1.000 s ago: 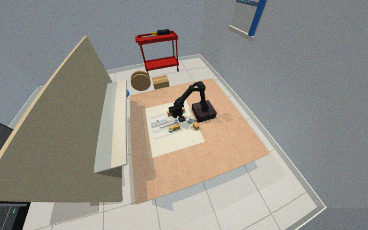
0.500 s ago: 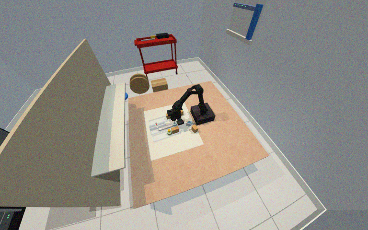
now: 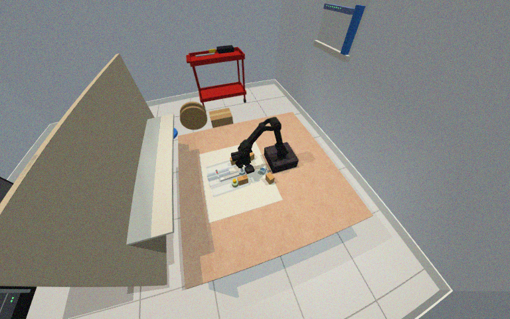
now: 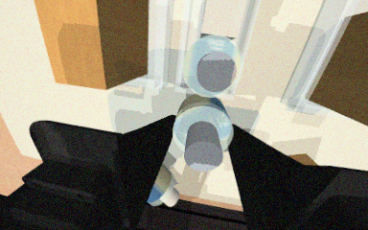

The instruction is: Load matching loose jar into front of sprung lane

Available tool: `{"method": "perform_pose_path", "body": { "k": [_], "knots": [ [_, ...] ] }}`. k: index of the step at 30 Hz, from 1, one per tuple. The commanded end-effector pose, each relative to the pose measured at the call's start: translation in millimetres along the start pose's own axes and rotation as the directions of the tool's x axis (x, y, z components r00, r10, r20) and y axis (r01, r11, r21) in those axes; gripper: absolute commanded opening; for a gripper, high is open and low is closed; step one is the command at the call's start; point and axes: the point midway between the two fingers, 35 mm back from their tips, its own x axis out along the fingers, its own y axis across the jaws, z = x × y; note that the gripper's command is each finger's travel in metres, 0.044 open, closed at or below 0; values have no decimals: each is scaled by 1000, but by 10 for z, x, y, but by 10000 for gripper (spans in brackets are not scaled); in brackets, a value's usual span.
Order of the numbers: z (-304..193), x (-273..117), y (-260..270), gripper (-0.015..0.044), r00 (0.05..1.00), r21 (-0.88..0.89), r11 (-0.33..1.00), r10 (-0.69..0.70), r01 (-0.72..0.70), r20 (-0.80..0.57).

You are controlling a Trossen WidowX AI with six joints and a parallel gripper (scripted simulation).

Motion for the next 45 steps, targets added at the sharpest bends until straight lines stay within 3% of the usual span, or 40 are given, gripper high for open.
{"method": "perform_pose_path", "body": {
  "k": [1, 45],
  "knots": [
    [56, -21, 2, 0, 1000, 4, 1000, 1, -2, 13],
    [232, -33, 1, 0, 1000, 4, 1000, 1, -2, 15]
  ]
}}
